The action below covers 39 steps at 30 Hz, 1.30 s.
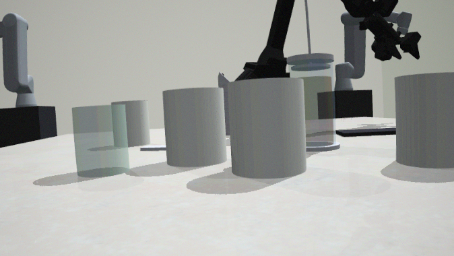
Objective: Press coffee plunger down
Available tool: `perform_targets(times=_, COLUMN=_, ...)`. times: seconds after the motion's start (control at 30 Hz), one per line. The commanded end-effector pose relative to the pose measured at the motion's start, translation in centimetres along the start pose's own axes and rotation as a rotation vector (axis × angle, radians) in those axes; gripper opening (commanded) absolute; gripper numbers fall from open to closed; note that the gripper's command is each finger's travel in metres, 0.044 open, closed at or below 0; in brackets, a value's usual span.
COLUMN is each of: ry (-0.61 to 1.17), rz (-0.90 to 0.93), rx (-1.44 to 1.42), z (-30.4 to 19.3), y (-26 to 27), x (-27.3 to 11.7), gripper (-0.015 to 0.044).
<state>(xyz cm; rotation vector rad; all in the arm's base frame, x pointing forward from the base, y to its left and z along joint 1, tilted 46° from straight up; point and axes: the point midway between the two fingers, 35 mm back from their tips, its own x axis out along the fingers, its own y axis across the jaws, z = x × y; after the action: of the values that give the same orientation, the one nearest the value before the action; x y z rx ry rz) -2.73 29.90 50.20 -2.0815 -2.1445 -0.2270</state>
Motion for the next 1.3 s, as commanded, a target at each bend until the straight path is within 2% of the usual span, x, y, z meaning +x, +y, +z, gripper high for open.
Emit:
perform_targets(times=0.0, ry=-0.001, rz=0.002, rx=-0.005, z=0.0, y=0.1, x=0.0, gripper=0.0426)
perform_targets(times=0.03, ry=-0.004, rz=0.005, rx=-0.016, z=0.1, y=0.2, x=0.1, gripper=0.0440)
perform_targets(times=0.27, ry=-0.066, rz=0.065, rx=-0.225, z=1.9, y=3.5, x=0.8, gripper=0.0440)
perform_targets(times=0.67, ry=-0.353, rz=0.220, rx=-0.815, z=7.3, y=16.6, x=-0.5, gripper=0.0440)
perform_targets(times=0.73, ry=-0.353, rz=0.286, rx=-0.893, z=6.0, y=18.6, x=-1.9, gripper=0.0440)
perform_targets(times=0.87, ry=-0.455, rz=0.318, rx=-1.027, z=7.0, y=22.4, x=-3.9, gripper=0.0440)
perform_targets(times=1.27, ry=-0.828, rz=0.274, rx=-1.414, z=11.1, y=32.9, x=-13.9, gripper=0.0440)
